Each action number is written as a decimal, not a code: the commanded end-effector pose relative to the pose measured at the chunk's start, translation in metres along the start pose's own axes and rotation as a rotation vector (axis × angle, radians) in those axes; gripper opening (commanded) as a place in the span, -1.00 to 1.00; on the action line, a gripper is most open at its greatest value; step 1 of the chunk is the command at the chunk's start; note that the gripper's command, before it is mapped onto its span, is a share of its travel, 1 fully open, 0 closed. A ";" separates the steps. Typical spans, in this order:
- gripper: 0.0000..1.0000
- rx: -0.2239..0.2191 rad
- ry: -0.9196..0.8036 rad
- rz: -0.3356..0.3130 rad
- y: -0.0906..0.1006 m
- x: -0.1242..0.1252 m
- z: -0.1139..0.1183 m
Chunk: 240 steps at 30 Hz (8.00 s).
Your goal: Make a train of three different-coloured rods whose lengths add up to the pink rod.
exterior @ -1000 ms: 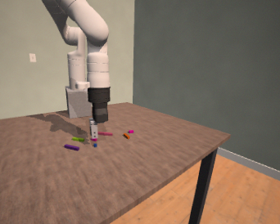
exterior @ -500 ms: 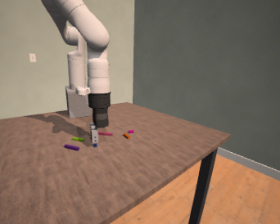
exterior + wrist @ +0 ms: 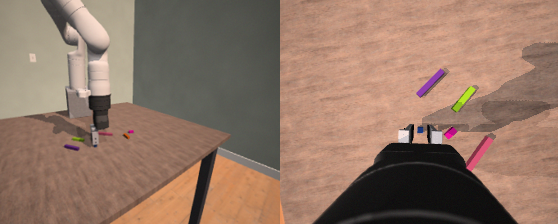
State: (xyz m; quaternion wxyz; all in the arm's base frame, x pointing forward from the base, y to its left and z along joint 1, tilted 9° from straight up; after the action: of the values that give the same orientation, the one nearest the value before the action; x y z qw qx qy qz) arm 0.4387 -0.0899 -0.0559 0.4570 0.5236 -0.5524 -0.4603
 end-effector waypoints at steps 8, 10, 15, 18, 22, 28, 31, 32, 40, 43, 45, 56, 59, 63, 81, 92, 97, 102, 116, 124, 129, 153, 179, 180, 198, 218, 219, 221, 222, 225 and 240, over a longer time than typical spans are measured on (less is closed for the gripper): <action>0.07 0.001 0.000 0.000 0.000 0.000 0.000; 0.07 0.001 0.000 0.000 0.000 0.000 0.000; 0.07 0.001 0.000 0.000 0.000 0.000 0.000; 0.07 0.001 0.000 0.000 0.000 0.000 0.000; 0.07 0.001 0.000 0.000 0.000 0.000 0.000; 0.07 0.001 0.000 0.000 0.000 0.000 0.000; 0.07 0.001 0.000 0.000 0.000 0.000 0.000; 0.07 0.001 0.000 0.000 0.000 0.000 0.000; 0.07 0.001 0.000 0.000 0.000 0.000 -0.001; 0.07 0.001 0.000 0.000 0.000 0.000 -0.001; 0.07 0.001 0.000 0.000 0.000 0.000 -0.001; 0.07 0.001 0.000 0.000 0.000 0.000 -0.001; 0.07 0.001 0.000 0.000 0.000 0.000 -0.001; 0.07 0.001 0.000 0.000 0.000 0.000 -0.001; 0.07 0.001 0.000 0.000 0.000 0.000 -0.001; 0.07 0.001 0.000 0.000 -0.001 0.000 -0.001; 0.07 0.001 0.000 0.000 -0.002 0.000 -0.001; 0.07 0.001 0.000 0.000 -0.007 0.000 -0.001; 0.07 0.001 0.000 0.000 -0.016 0.000 -0.001; 0.07 0.001 0.000 0.000 -0.017 0.000 -0.001; 0.07 0.001 0.000 0.000 -0.017 0.000 -0.001; 0.07 0.001 0.000 0.000 -0.017 0.000 -0.001; -0.52 0.001 0.000 0.000 -0.017 0.000 -0.001; -0.52 0.001 0.000 0.000 -0.017 0.000 -0.001; -0.52 0.001 0.000 0.000 0.003 0.000 -0.001; -0.52 0.001 0.000 0.000 0.083 0.000 -0.001; -0.52 0.001 0.000 0.000 0.083 0.000 -0.001; -0.52 0.001 0.000 0.000 0.083 0.000 -0.001; -0.52 0.001 0.000 0.000 0.083 0.000 -0.001; -0.52 0.001 0.000 0.000 0.083 0.000 -0.001; -0.52 -0.005 -0.038 0.004 0.079 -0.035 0.019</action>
State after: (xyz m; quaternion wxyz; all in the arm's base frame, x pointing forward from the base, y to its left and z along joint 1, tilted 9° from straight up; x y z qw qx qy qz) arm 0.4146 -0.0693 0.0199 0.4408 0.5067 -0.5685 -0.4751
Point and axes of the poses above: the point where the finger pads meet when closed, its own y axis back along the fingers, its own z axis across the jaws, x = y × z, the point moved 1 cm from there along y, back along the fingers, and after that the axes turned 13 degrees about y, right-handed, at the moved point
